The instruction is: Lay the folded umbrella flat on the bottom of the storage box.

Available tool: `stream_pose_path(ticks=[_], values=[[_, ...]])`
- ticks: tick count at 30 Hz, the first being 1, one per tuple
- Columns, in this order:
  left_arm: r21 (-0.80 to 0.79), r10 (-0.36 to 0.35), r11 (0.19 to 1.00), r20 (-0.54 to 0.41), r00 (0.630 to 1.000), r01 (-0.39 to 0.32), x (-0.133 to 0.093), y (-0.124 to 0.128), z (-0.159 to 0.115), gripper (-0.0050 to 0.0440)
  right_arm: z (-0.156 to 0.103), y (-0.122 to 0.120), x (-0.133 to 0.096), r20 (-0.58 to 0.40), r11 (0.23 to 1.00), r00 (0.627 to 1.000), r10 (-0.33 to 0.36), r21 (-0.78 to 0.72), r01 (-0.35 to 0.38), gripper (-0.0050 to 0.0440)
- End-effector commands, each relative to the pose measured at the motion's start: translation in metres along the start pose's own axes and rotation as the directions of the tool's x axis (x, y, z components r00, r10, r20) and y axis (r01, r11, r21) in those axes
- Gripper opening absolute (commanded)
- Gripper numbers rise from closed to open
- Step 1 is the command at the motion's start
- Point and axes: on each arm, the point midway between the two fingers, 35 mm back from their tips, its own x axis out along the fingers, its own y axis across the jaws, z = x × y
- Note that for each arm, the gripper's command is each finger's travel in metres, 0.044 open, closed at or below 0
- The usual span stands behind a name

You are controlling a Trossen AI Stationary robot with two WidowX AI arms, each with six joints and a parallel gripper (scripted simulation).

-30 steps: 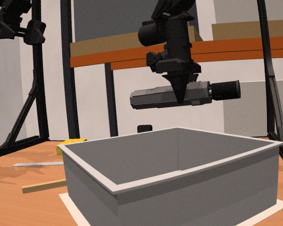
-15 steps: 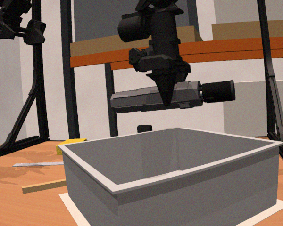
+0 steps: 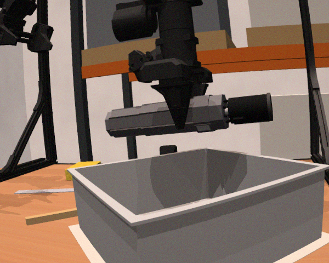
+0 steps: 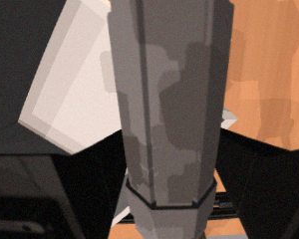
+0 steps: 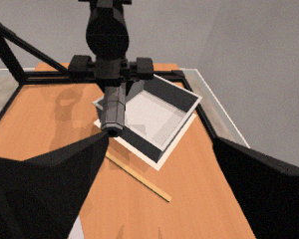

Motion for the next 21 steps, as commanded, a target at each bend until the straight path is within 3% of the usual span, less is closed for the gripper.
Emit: stream_pose_path(ticks=[1,7,9,14,21], values=[[-0.011,-0.003,1.000,0.018,1.000,0.004,-0.005,0.031,-0.006,0.0000,-0.001,0.000,0.000,-0.002,1.000,1.000,0.002,0.005,-0.002,0.0400],[-0.022,-0.007,1.000,0.020,1.000,0.007,-0.004,0.070,-0.017,0.0000,-0.001,0.000,0.000,-0.002,1.000,1.000,0.002,0.005,-0.002,0.0400],[-0.022,-0.007,1.000,0.020,1.000,0.007,-0.004,0.070,-0.017,0.0000,-0.001,0.000,0.000,-0.002,1.000,1.000,0.002,0.005,-0.002,0.0400],[-0.030,-0.009,0.999,0.022,1.000,0.010,-0.003,0.100,-0.028,0.0000,-0.001,0.000,0.000,-0.002,1.000,1.000,0.002,0.005,-0.002,0.0400],[-0.033,-0.010,0.999,0.022,1.000,0.011,0.003,0.108,-0.031,0.0000,-0.001,0.000,0.000,-0.002,1.000,1.000,0.002,0.005,-0.002,0.0400]])
